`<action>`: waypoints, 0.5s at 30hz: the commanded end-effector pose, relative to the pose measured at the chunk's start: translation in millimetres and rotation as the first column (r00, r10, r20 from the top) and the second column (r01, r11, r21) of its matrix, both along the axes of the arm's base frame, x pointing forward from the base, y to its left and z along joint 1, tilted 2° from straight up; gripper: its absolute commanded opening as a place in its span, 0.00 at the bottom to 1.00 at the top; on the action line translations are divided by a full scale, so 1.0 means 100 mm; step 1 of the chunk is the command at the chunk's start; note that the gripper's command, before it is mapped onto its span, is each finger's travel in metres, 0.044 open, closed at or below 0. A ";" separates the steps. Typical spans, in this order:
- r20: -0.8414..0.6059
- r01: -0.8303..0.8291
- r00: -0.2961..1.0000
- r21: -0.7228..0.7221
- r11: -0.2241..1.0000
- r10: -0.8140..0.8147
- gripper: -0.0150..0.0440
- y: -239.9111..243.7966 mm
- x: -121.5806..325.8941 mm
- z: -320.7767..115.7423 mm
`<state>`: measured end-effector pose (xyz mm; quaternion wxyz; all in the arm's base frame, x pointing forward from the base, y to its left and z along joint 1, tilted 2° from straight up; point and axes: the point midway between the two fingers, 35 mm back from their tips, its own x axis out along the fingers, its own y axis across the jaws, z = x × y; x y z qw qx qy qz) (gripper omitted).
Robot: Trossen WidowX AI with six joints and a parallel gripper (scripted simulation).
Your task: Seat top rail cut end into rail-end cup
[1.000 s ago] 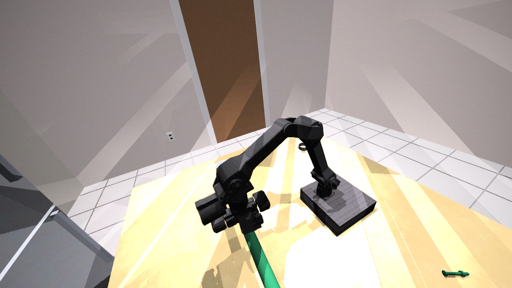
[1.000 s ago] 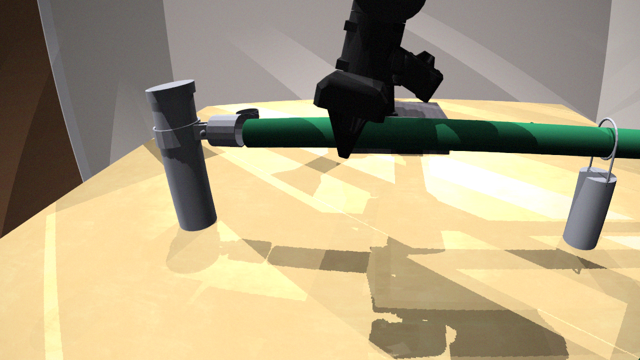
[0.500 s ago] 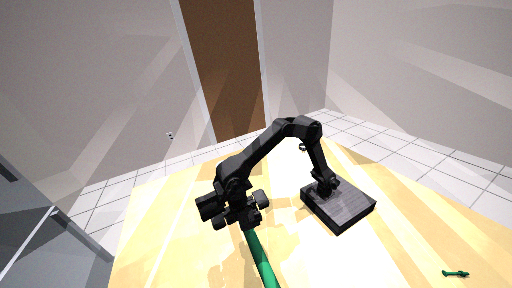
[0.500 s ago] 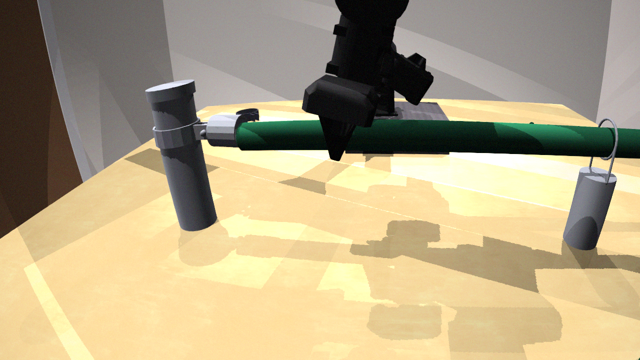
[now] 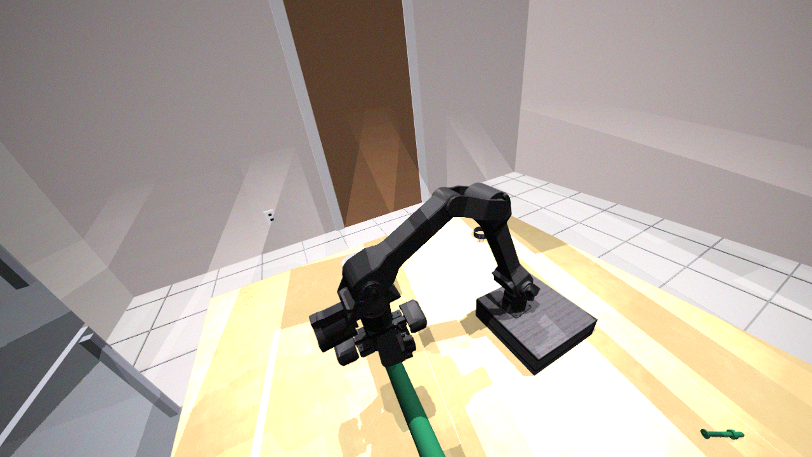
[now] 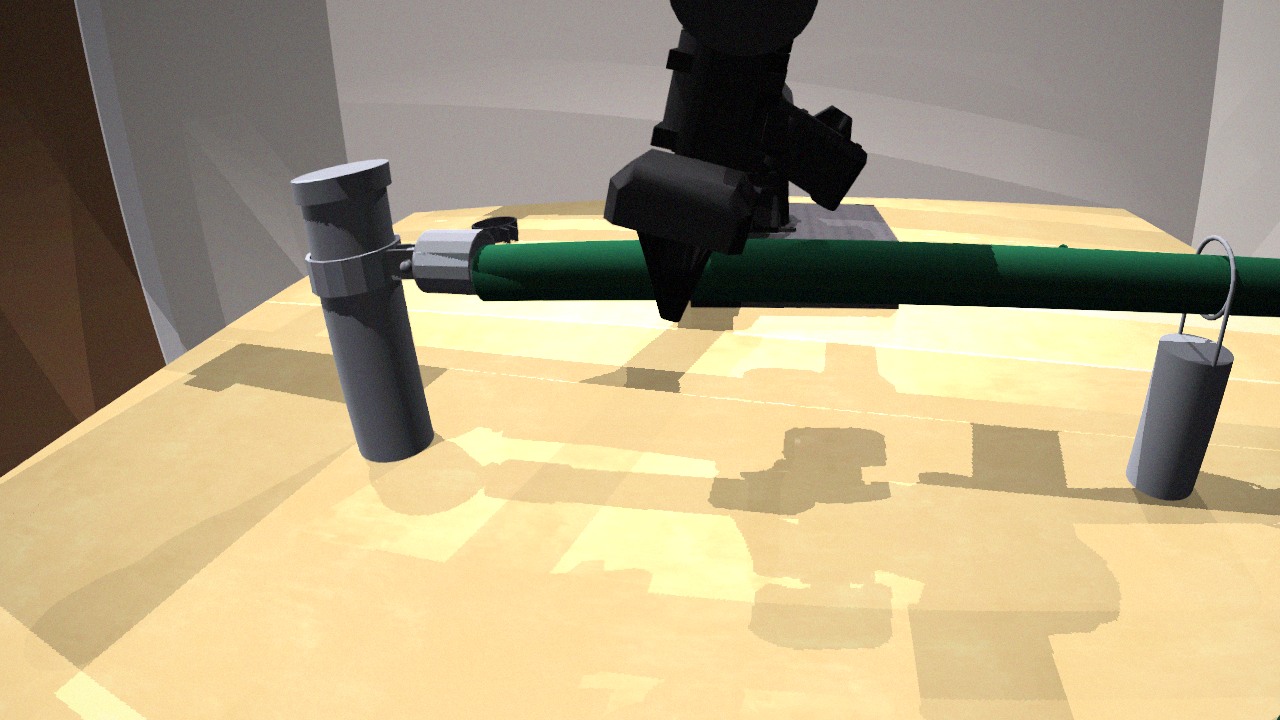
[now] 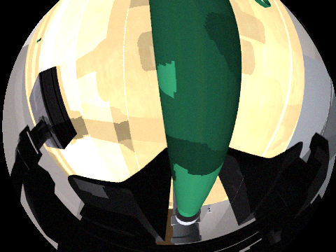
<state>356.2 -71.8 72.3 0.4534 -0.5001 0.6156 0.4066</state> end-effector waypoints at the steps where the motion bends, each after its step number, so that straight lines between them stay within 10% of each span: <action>1: 0.006 -0.001 1.000 -0.014 1.000 0.001 0.25 -0.04 0.00 0.03; 15: 0.003 0.000 1.000 -0.007 1.000 0.000 0.25 -0.02 0.00 0.02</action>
